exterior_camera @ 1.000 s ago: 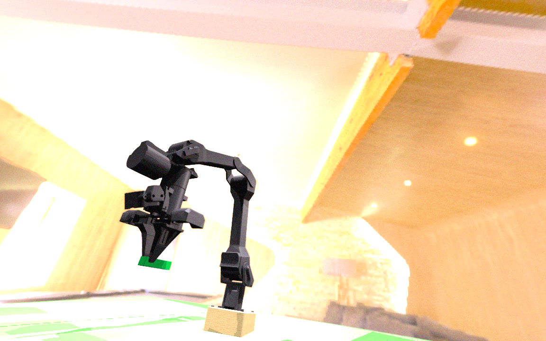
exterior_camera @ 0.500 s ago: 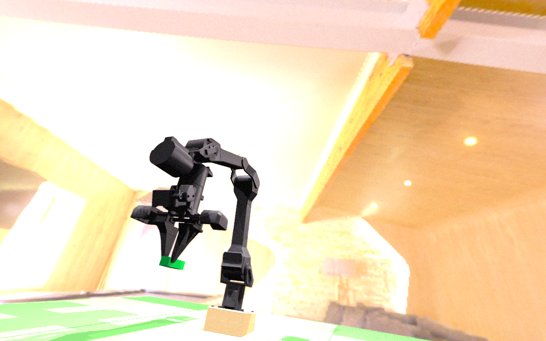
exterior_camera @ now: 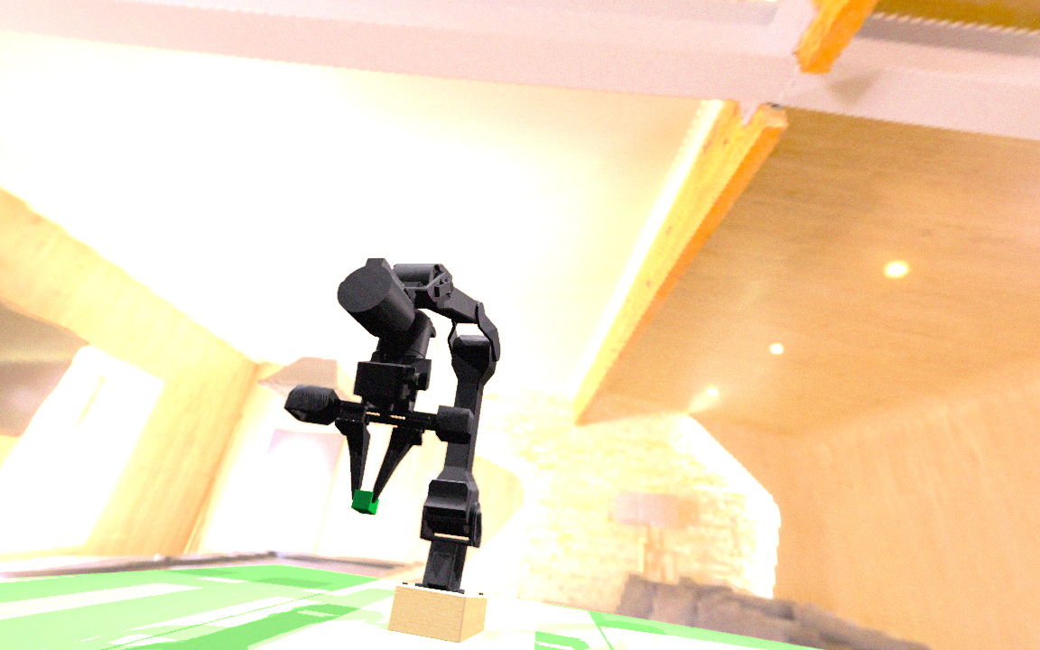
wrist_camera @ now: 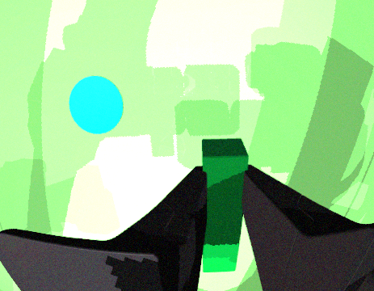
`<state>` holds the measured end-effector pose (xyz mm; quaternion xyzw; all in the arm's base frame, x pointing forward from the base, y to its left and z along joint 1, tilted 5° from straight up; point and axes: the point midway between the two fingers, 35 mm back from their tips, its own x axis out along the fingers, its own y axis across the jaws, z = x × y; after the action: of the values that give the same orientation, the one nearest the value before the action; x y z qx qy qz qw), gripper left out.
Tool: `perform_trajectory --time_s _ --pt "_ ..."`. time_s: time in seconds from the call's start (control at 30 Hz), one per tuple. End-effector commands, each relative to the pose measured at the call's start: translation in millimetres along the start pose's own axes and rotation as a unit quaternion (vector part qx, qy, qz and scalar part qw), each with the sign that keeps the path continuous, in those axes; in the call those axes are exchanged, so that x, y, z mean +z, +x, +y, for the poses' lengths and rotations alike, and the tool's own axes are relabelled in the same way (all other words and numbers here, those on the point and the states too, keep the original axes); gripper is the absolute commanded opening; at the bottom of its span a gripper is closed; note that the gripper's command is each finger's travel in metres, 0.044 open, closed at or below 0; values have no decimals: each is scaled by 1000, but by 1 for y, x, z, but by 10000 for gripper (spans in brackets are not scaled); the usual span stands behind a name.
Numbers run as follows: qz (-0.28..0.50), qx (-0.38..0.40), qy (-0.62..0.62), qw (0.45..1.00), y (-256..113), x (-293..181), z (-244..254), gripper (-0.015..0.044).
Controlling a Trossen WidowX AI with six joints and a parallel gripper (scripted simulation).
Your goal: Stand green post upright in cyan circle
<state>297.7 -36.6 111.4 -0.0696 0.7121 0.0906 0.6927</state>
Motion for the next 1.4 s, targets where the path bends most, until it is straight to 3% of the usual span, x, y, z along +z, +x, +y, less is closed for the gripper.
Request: perform_trajectory --time_s 0.0,1.13,1.37 --pt "-2 1 -35 999 -2 1 10 23" --pt "10 10 -357 934 -2 4 108 23" --pt "6 14 -368 930 -1 4 112 23"
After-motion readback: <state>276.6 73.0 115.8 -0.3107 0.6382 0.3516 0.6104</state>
